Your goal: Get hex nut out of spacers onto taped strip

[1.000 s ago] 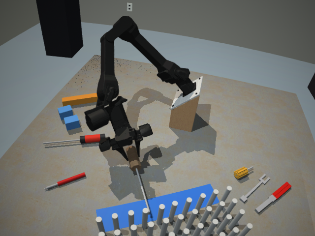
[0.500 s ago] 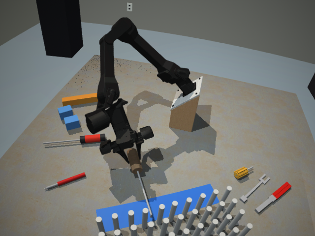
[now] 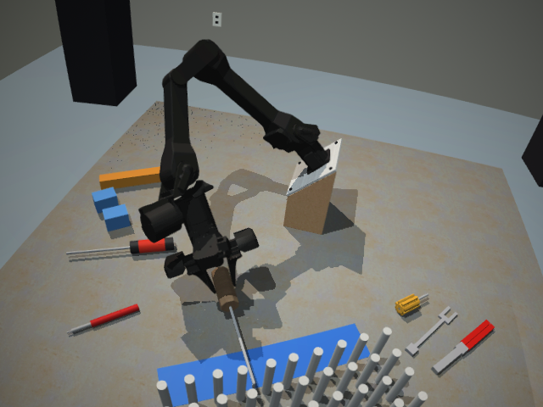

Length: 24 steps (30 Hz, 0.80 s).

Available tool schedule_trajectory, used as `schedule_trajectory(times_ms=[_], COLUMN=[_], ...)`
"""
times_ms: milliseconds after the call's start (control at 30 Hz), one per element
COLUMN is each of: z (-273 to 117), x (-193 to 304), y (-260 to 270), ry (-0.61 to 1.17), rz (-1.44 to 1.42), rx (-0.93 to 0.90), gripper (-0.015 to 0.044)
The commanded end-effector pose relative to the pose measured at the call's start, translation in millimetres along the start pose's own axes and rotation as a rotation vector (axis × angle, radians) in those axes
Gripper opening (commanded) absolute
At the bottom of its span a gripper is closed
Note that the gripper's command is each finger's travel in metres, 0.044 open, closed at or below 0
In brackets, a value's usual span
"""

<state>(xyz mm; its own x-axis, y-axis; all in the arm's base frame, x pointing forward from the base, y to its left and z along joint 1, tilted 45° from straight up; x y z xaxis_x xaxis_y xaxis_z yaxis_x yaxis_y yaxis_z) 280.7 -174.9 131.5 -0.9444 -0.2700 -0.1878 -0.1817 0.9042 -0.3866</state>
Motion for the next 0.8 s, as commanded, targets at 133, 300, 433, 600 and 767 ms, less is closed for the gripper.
schedule_trajectory(times_ms=[133,300,433,600,767], z=[4,6,7,9,11], x=[-7,-10,-13,-16,-20], y=[1,2,2,3,3], ry=[-0.005,-0.005,-0.005,-0.006,-0.006], rz=[0.003,0.004,0.004,0.004,0.004], rx=[0.001,0.002,0.002,0.002,0.002], gripper=[0.0,0.0,0.0,0.0,0.0])
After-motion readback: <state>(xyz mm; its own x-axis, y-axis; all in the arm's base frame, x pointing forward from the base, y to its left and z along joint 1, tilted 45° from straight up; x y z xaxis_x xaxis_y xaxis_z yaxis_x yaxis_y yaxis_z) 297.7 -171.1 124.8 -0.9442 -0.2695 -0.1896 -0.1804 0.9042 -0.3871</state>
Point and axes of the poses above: the point midway between the two fingers, 35 mm back from their tips, its own z axis out along the fingers, its own y axis across the jaws, x = y × z, the point moved 10 cm from there along -z, back along the fingers, and after that the axes turned 13 degrees about z, right-handed, at the moved point
